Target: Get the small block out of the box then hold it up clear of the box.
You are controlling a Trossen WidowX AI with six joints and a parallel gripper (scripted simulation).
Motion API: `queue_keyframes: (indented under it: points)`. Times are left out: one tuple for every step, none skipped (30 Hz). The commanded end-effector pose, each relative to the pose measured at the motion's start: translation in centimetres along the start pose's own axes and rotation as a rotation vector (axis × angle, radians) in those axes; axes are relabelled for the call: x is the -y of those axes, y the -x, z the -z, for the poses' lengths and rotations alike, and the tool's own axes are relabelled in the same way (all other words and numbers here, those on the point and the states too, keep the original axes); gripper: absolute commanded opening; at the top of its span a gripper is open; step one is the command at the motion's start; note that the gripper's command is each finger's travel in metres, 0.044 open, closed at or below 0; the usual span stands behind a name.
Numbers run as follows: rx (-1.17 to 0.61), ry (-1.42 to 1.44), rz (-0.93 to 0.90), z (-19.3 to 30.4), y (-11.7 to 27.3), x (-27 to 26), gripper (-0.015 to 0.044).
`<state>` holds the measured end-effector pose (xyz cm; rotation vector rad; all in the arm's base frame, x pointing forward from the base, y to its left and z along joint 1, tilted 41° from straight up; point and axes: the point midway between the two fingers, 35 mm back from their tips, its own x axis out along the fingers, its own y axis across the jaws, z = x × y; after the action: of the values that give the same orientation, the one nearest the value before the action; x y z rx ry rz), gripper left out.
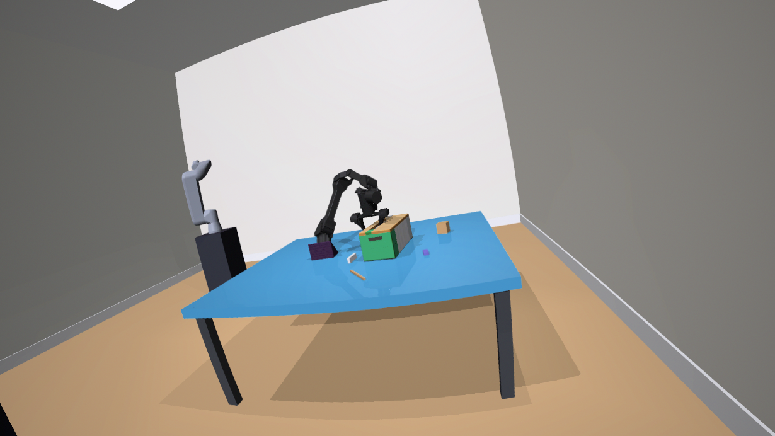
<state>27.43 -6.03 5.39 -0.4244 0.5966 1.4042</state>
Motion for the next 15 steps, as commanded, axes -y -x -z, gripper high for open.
queue_keyframes:
  points:
    - [0.001,-0.001,-0.009,0.5,-0.1,0.0,0.0400]
    - [0.001,-0.001,-0.009,0.5,-0.1,0.0,0.0400]
    - [0.001,-0.001,-0.009,0.5,-0.1,0.0,0.0400]
    - [0.001,-0.001,-0.009,0.5,-0.1,0.0,0.0400]
    - [0.001,-0.001,-0.009,0.4,-0.1,0.0,0.0400]
    - [0.001,-0.001,-0.009,0.3,-0.2,0.0,0.0400]
    - [0.001,-0.001,-0.009,0.1,-0.2,0.0,0.0400]
    - [0.001,-0.001,-0.009,0.0,-0.2,0.0,0.0400]
    - [0.001,-0.001,-0.009,-0.1,-0.2,0.0,0.0400]
    - [0.001,-0.001,-0.009,-0.2,-0.3,0.0,0.0400]
    - [0.001,-0.001,-0.009,-0.3,-0.3,0.0,0.0400]
    - [0.001,-0.001,-0.009,-0.4,-0.3,0.0,0.0400]
    - [0.002,-0.001,-0.009,-0.5,-0.3,0.0,0.0400]
    - [0.002,-0.001,-0.009,-0.6,-0.3,0.0,0.0400]
    - [0.002,-0.001,-0.009,-0.7,-0.4,0.0,0.0400]
